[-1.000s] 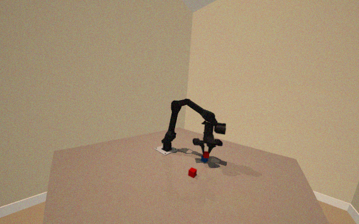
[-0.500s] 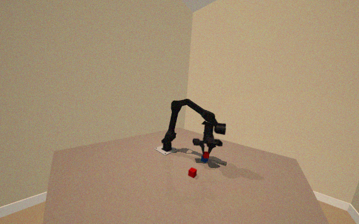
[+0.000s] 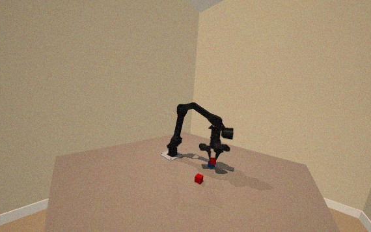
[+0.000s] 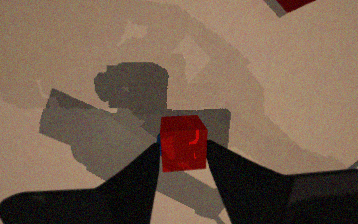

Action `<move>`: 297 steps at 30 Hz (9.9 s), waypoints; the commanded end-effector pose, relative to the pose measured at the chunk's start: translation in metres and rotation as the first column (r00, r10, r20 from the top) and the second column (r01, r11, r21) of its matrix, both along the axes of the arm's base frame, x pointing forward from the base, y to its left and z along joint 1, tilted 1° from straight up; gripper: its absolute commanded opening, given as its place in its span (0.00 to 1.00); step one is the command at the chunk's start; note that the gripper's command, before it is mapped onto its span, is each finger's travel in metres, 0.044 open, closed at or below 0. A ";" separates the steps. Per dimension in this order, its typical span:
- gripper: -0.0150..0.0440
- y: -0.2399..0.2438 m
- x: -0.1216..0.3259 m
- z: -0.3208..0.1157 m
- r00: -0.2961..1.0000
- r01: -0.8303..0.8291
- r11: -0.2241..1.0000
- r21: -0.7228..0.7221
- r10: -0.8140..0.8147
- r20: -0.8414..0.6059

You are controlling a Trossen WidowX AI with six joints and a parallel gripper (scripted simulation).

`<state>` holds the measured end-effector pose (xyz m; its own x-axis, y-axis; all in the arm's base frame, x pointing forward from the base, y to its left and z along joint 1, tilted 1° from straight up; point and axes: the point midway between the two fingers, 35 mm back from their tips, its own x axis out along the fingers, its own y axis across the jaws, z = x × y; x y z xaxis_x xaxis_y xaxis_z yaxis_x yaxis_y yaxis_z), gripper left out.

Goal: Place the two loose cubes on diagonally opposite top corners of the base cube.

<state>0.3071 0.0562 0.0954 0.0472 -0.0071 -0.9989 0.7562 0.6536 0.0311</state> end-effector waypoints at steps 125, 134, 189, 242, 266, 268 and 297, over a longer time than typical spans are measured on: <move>0.43 -0.176 0.008 -0.017 0.785 0.619 0.785 0.016 -0.620 0.002; 0.43 -0.176 0.009 0.012 0.785 0.619 0.785 0.016 -0.620 0.003; 0.43 -0.071 0.005 0.066 0.944 0.330 0.944 0.009 -0.330 -0.001; 0.43 0.028 -0.026 0.028 1.000 -0.011 1.000 0.013 0.011 -0.010; 0.43 0.029 -0.024 -0.001 1.000 -0.027 1.000 0.002 0.027 -0.006; 0.43 0.029 -0.024 -0.001 1.000 -0.027 1.000 0.002 0.027 -0.006; 0.43 0.029 -0.024 -0.002 1.000 -0.027 1.000 0.002 0.027 -0.006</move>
